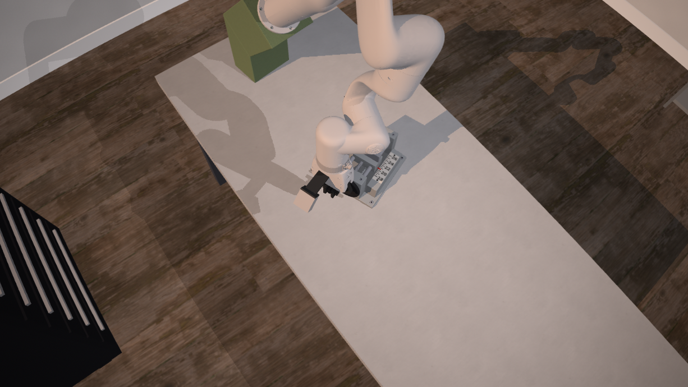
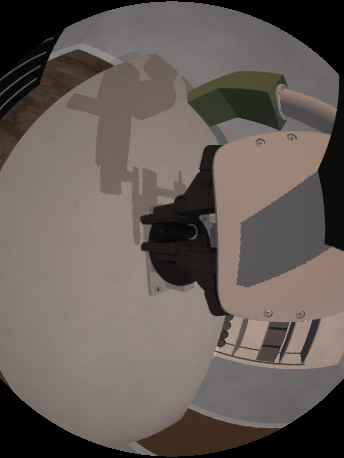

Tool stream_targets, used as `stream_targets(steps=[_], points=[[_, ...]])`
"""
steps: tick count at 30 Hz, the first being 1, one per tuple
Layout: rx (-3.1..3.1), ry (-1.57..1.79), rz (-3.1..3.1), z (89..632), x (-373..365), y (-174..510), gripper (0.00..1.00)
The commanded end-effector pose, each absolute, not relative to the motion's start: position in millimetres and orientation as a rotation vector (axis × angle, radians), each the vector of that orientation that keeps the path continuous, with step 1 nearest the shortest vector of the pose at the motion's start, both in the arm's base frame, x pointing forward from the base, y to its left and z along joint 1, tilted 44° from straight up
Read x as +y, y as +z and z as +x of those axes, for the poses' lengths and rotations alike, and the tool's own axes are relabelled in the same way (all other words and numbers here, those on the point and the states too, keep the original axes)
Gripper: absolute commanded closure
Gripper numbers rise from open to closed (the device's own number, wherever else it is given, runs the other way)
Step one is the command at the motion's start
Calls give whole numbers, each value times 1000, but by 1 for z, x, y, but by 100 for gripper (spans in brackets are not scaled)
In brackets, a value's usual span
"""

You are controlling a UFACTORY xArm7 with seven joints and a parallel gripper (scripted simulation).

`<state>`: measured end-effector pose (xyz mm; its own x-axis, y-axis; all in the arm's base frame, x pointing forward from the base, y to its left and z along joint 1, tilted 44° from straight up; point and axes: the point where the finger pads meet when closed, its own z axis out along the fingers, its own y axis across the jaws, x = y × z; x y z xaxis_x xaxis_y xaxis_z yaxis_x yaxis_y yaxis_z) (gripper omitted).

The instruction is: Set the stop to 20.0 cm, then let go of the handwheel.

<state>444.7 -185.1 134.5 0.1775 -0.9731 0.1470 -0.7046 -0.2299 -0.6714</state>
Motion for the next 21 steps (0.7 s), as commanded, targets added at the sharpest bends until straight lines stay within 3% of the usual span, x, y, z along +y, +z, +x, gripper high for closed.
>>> stream_targets(steps=[1,21], points=[[1576,-788,-2001,444,-187,132,94],[1576,-788,-2001,453,-189,105,94]])
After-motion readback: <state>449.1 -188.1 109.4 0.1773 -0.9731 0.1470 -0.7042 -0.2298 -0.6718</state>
